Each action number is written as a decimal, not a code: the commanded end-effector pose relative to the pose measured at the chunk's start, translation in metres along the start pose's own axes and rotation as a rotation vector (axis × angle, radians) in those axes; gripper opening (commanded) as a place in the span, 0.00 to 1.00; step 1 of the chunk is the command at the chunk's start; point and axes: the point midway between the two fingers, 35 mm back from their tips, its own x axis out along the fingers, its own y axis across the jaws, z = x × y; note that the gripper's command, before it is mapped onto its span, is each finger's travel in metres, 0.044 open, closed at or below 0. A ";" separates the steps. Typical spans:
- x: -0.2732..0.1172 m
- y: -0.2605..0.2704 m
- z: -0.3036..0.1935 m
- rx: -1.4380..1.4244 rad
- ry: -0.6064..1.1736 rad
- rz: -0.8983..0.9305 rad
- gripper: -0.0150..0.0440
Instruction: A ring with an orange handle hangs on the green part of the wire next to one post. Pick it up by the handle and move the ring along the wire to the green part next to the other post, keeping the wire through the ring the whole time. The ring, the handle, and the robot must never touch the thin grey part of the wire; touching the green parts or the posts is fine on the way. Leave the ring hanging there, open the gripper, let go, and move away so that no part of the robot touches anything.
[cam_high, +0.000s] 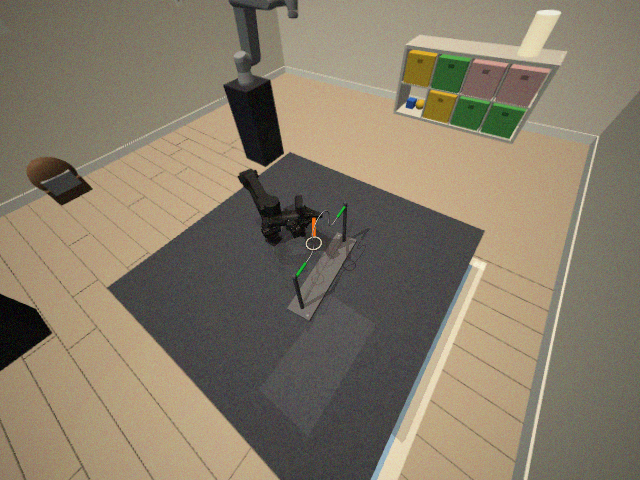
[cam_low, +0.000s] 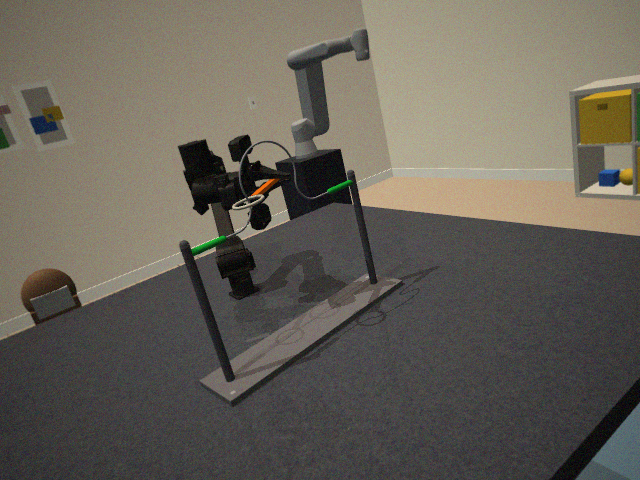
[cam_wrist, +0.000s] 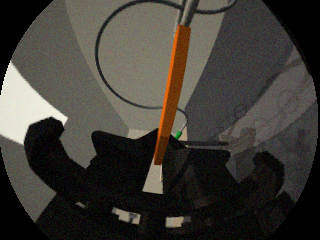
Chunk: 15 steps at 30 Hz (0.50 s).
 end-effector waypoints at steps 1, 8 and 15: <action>-0.001 0.010 0.000 0.032 0.005 0.022 0.00; -0.003 0.022 0.001 0.063 0.008 0.032 0.00; -0.003 0.025 0.002 0.040 0.007 0.007 0.00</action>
